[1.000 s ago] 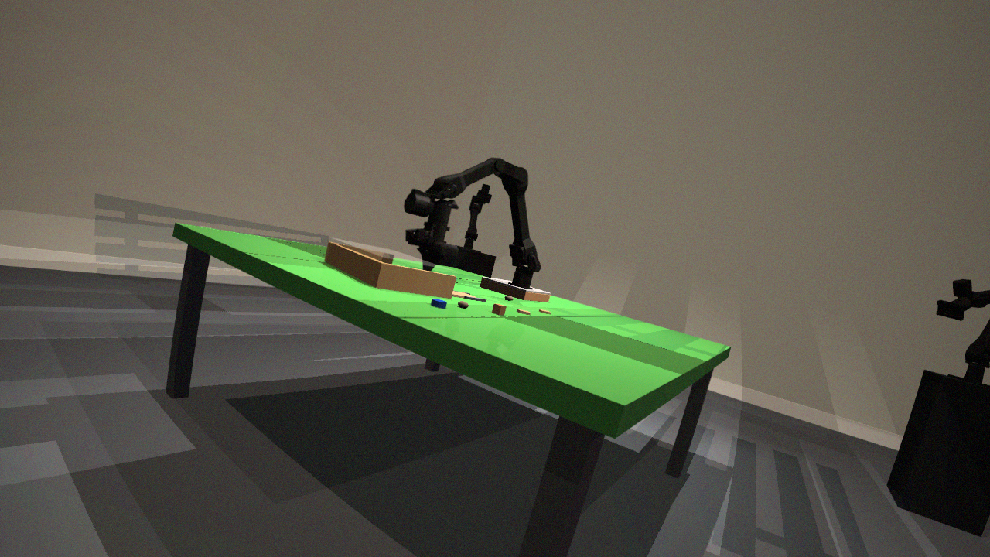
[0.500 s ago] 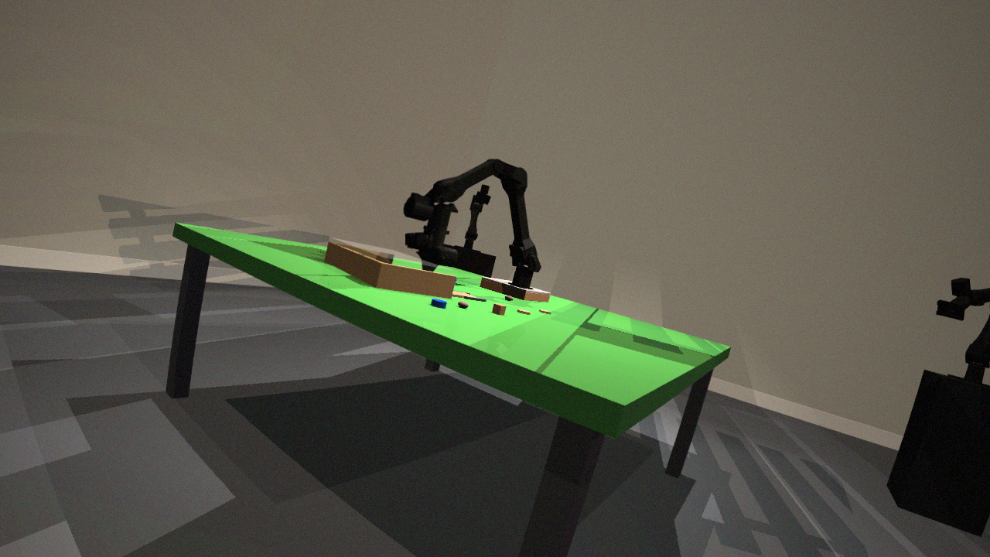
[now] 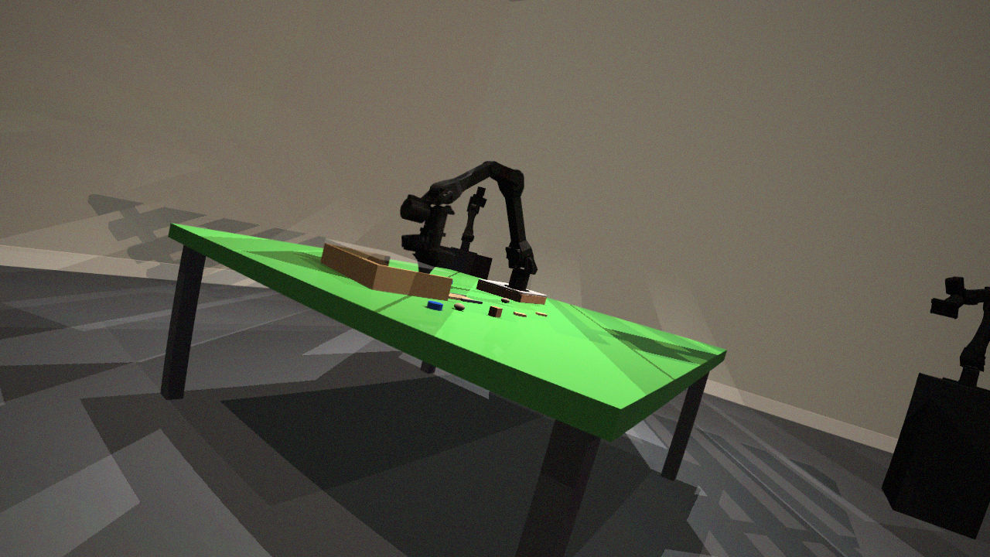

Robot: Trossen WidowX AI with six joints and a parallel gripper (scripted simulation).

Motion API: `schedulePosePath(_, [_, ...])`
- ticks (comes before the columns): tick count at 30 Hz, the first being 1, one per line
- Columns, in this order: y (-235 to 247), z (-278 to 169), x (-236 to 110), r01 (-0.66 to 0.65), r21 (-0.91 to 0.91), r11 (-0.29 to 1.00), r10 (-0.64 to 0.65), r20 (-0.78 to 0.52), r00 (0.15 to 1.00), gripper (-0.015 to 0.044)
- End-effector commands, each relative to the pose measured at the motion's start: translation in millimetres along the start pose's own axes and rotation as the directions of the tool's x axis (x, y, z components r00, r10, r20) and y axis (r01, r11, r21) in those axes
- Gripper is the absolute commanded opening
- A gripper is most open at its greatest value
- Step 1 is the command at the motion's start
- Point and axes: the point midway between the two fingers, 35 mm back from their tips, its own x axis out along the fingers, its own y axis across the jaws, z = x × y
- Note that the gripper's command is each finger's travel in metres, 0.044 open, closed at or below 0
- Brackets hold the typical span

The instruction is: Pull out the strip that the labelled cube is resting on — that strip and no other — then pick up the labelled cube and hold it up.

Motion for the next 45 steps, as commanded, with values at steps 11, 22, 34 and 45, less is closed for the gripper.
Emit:
schedulePosePath(11, [-0.6, 0.7, 1.8, 0.005, 0.005, 1.000, -0.005, 0.003, 1.000, 0.0000])
schedulePosePath(22, [-0.6, 0.7, 2.9, 0.005, 0.005, 1.000, -0.005, 0.003, 1.000, 0.0000])
schedulePosePath(34, [-0.4, -12.0, 3.4, 0.005, 0.005, 1.000, -0.005, 0.002, 1.000, 0.0000])
schedulePosePath(45, [-0.4, -29.3, 4.3, 0.005, 0.005, 1.000, -0.005, 0.001, 1.000, 0.0000])
